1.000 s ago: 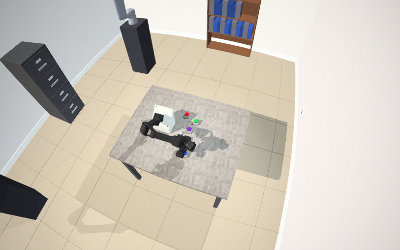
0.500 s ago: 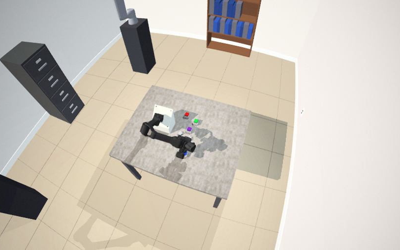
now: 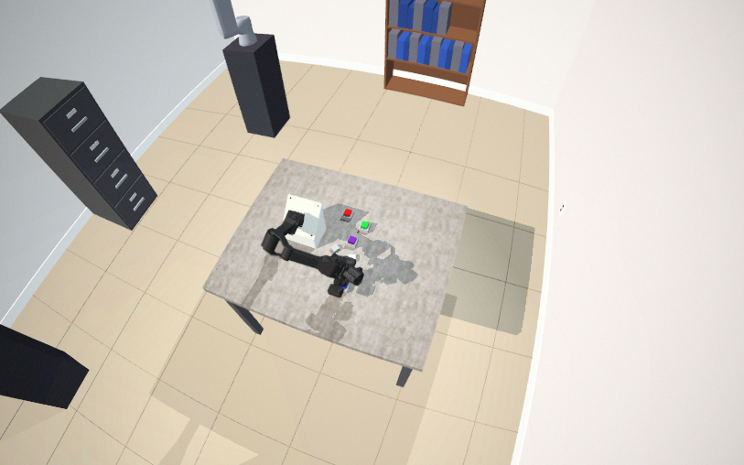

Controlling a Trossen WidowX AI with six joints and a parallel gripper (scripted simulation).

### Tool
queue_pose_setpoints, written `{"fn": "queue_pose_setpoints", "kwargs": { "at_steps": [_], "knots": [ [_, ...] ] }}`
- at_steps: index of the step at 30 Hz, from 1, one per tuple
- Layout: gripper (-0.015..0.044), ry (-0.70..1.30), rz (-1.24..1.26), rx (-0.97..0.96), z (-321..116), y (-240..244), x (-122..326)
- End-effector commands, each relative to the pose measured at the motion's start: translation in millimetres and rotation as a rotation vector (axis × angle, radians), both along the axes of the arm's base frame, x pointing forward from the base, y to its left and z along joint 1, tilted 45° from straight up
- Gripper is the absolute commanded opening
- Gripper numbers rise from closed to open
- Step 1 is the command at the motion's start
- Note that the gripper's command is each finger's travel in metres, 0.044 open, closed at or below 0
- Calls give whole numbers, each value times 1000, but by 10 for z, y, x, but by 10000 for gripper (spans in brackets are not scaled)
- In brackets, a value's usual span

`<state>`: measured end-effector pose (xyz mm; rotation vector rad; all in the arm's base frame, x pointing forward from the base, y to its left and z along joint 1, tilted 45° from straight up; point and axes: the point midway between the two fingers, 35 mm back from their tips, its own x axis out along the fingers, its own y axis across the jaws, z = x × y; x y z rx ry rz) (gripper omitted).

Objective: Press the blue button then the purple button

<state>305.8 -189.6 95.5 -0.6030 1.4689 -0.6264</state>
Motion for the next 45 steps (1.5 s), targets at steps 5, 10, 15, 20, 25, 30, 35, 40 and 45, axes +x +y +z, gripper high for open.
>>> {"fn": "queue_pose_setpoints", "kwargs": {
  "at_steps": [5,10,15,20,25,30,35,40,45],
  "knots": [
    [20,5,6,4,-22,-3,-4],
    [20,5,6,4,-22,-3,-4],
    [20,0,1,0,6,13,-1],
    [20,5,6,5,215,235,-5],
    [20,5,5,8,368,397,11],
    [20,6,6,8,647,670,-7],
    [20,3,7,19,540,780,24],
    [20,0,7,64,-56,1416,50],
    [20,8,-2,62,-655,2036,-191]
  ]
}}
